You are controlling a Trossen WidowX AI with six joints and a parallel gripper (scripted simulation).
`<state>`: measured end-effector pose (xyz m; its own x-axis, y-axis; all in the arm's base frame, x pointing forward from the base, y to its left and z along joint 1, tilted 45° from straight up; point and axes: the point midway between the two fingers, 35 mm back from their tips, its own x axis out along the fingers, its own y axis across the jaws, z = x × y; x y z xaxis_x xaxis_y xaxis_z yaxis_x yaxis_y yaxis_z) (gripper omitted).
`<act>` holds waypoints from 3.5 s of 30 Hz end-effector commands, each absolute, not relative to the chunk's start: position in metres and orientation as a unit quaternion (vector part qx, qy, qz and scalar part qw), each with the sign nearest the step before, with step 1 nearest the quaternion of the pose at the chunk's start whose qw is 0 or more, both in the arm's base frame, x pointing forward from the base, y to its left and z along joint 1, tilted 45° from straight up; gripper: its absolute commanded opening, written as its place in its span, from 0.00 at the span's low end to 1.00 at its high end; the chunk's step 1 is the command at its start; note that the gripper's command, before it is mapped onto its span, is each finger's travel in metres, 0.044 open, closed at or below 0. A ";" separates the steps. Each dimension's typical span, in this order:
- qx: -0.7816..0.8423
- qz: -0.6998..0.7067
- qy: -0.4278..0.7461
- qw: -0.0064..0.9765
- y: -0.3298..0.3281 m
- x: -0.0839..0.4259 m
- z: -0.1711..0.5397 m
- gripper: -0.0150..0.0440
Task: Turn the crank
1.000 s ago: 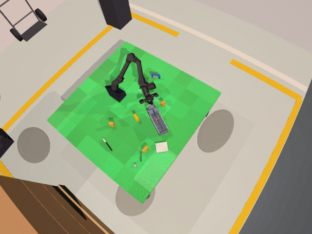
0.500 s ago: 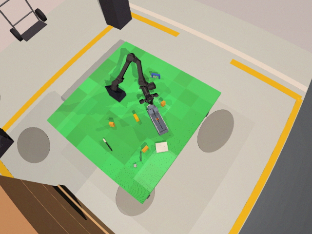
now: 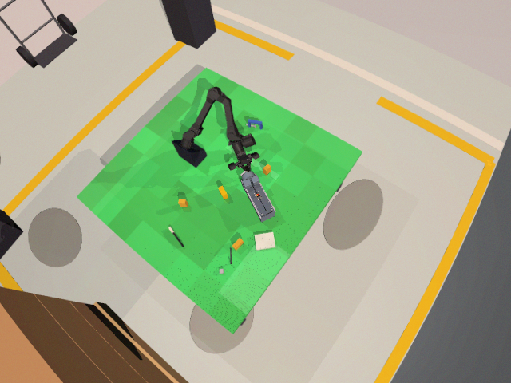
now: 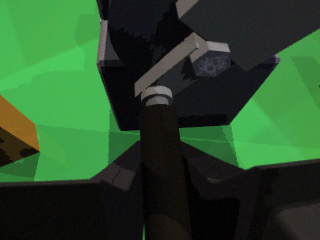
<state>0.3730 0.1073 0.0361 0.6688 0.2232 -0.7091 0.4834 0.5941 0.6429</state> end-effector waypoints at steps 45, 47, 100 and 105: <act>0.443 -0.082 0.399 0.799 0.084 0.372 0.059 1.00; 0.443 -0.082 0.398 0.799 0.077 0.371 0.067 1.00; 0.355 0.179 0.357 0.845 -0.071 0.458 0.067 1.00; 0.353 0.188 0.351 0.847 -0.050 0.461 0.040 1.00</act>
